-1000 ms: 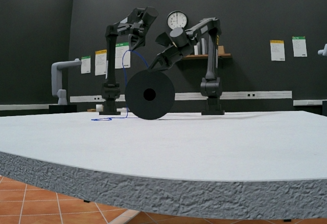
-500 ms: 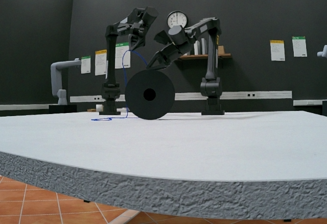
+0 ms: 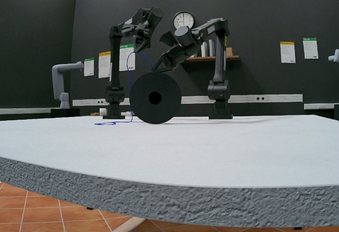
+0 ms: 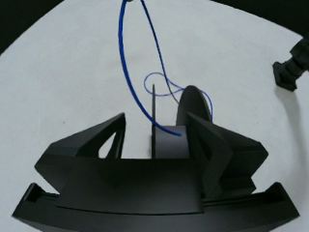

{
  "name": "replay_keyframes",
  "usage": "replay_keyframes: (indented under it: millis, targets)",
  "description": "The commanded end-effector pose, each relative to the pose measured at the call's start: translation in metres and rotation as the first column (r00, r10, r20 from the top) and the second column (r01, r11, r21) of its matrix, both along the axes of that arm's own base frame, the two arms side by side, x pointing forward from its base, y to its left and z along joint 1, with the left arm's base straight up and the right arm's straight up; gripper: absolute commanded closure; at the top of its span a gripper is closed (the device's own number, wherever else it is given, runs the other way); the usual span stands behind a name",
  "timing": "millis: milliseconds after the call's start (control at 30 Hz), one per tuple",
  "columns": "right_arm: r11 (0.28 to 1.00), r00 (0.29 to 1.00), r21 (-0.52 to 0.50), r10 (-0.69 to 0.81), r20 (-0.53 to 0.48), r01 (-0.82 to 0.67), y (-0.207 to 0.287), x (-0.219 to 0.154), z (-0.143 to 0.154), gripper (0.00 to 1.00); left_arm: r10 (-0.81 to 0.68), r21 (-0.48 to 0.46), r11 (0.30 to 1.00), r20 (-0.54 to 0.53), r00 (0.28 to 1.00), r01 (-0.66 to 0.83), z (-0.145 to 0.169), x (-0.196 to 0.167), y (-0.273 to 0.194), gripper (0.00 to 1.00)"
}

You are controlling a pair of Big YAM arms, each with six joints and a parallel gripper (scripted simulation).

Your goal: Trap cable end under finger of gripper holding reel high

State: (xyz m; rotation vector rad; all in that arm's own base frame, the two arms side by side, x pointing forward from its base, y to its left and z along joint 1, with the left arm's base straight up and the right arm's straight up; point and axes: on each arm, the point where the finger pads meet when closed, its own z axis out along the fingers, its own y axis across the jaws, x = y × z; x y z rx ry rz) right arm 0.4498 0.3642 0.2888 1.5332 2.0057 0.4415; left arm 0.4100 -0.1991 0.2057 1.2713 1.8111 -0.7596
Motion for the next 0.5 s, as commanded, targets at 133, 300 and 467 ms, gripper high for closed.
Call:
replay_keyframes:
  millis: [133,300,467]
  targets:
    - [0.997,0.998,0.073,0.003,0.067,-0.008,0.0106,0.0025,0.0447,1.0,0.007,-0.01,1.0,0.068,0.998,-0.007,0.0287,0.0235,0.0027,0.53]
    - [0.997,0.998,0.073,0.003,0.067,-0.008,0.0106,0.0025,0.0447,1.0,0.007,-0.01,1.0,0.068,0.998,-0.007,0.0287,0.0235,0.0027,0.62]
    - [0.997,0.998,0.073,0.003,0.067,-0.008,0.0106,0.0025,0.0447,1.0,0.007,-0.01,1.0,0.068,0.998,-0.007,0.0287,0.0235,0.0027,0.78]
